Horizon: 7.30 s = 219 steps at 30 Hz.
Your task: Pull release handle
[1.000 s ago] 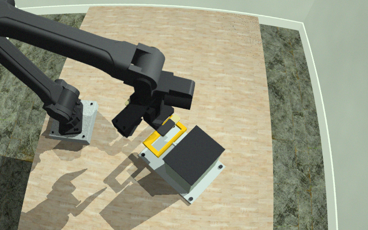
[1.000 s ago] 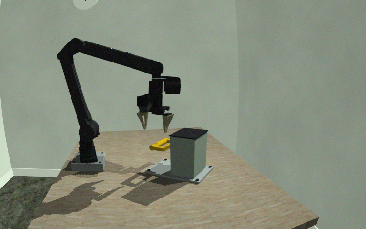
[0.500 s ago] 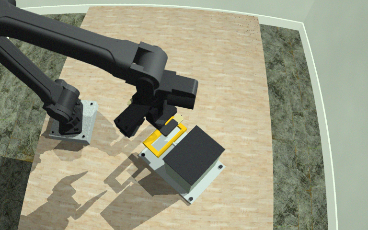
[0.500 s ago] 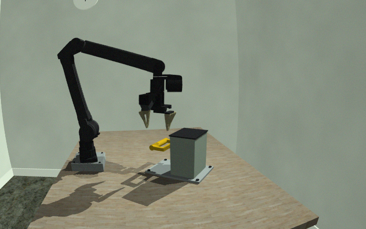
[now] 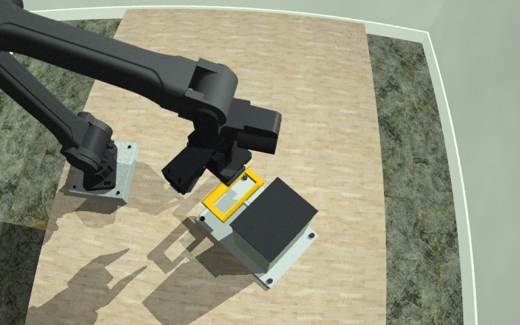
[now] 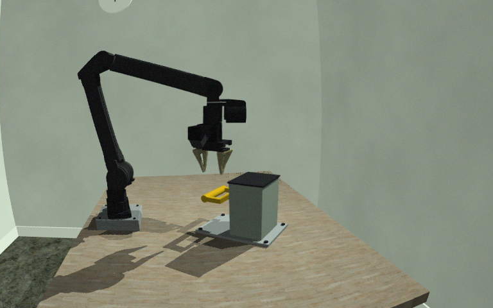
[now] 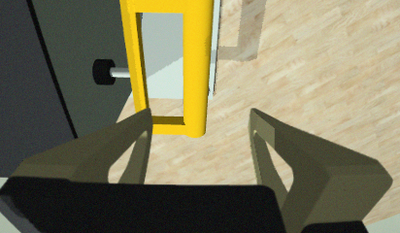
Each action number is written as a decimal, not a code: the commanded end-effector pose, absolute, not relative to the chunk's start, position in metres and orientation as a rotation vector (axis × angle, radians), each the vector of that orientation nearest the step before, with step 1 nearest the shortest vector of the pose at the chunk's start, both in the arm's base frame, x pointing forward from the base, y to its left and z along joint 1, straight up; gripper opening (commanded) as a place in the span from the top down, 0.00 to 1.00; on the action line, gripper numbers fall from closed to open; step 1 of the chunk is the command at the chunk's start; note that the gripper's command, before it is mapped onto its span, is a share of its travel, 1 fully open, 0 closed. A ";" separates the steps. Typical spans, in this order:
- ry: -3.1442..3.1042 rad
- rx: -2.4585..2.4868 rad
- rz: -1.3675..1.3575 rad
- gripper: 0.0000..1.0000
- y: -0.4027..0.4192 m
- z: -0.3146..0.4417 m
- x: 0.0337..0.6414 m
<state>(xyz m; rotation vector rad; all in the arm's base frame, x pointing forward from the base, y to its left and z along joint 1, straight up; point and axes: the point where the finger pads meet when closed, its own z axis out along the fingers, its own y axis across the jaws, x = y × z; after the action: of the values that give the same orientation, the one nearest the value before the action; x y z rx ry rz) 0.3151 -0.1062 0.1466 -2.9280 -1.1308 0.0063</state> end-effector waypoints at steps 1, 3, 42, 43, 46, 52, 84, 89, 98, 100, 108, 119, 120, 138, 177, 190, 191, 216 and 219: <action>-1.118 -2.944 -0.003 1.00 -0.107 0.151 0.318; -1.118 -2.944 -0.003 1.00 -0.107 0.151 0.318; -1.215 -2.905 -0.003 1.00 -0.107 0.151 0.318; -1.248 -2.891 -0.003 1.00 -0.107 0.151 0.318; -1.379 -2.831 -0.002 1.00 -0.107 0.151 0.318; -1.630 -2.695 -0.001 1.00 -0.107 0.151 0.318; -2.688 -1.638 0.005 1.00 -0.107 0.151 0.319; -2.815 -1.408 0.006 1.00 -0.107 0.151 0.319; -2.982 -1.008 0.007 1.00 -0.107 0.151 0.319; -3.011 -0.916 0.007 1.00 -0.107 0.151 0.319; -3.095 -0.568 0.008 1.00 -0.106 0.151 0.319; -3.143 -0.140 0.009 1.00 -0.106 0.151 0.319; -3.145 -0.021 0.009 1.00 -0.106 0.151 0.319; -3.046 0.776 0.011 1.00 -0.106 0.151 0.319; -2.942 1.114 0.010 1.00 -0.104 0.152 0.322; -2.951 1.082 0.011 0.53 -0.106 0.151 0.319; -2.951 1.082 0.011 0.53 -0.106 0.151 0.319; -2.951 1.082 0.011 0.53 -0.106 0.151 0.319; -2.951 1.082 0.011 0.53 -0.106 0.151 0.319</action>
<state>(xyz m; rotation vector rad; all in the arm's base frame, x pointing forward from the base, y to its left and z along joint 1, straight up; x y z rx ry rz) 0.3152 -0.1055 0.1465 1.0762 -2.9435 0.0016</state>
